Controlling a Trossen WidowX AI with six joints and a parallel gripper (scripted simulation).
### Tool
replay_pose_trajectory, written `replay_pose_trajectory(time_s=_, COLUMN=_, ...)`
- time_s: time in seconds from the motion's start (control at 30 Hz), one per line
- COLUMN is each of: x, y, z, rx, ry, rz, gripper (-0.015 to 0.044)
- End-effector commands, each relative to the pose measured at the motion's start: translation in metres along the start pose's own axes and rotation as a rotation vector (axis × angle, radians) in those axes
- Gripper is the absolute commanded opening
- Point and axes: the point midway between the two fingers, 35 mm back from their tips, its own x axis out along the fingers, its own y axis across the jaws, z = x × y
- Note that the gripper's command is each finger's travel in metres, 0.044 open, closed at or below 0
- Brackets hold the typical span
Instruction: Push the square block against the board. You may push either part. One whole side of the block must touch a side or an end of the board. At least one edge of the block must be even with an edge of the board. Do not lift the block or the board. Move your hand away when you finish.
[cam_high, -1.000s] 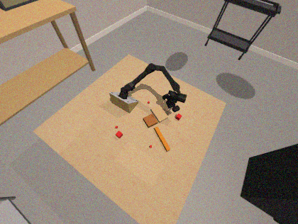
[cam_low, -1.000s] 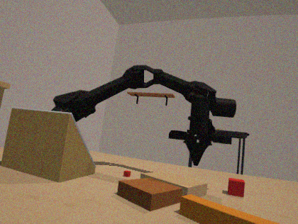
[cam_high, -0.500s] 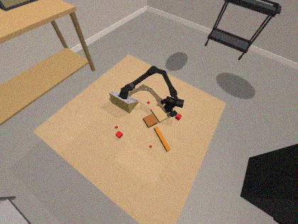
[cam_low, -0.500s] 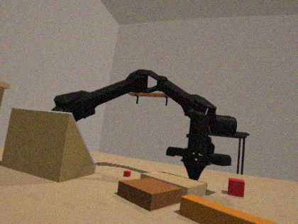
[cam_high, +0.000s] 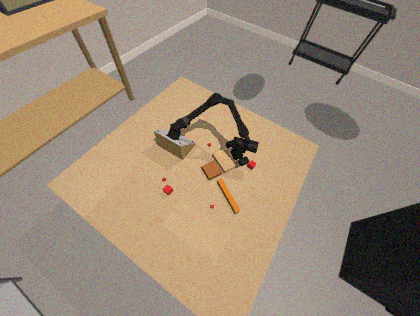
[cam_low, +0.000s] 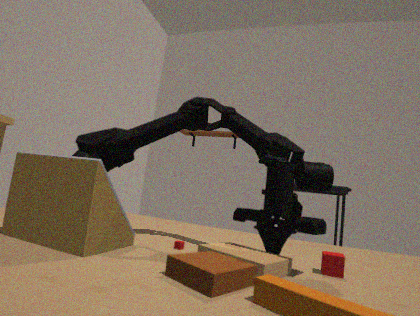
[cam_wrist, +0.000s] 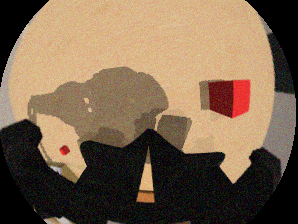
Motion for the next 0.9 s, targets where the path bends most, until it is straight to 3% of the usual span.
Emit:
replay_pose_trajectory(time_s=0.0, x=0.001, y=0.0, z=-0.006, rx=0.001, ry=0.005, rz=0.001, gripper=0.0)
replay_pose_trajectory(time_s=0.87, x=0.001, y=-0.002, z=-0.029, rx=0.001, ry=0.006, rz=0.001, gripper=0.0)
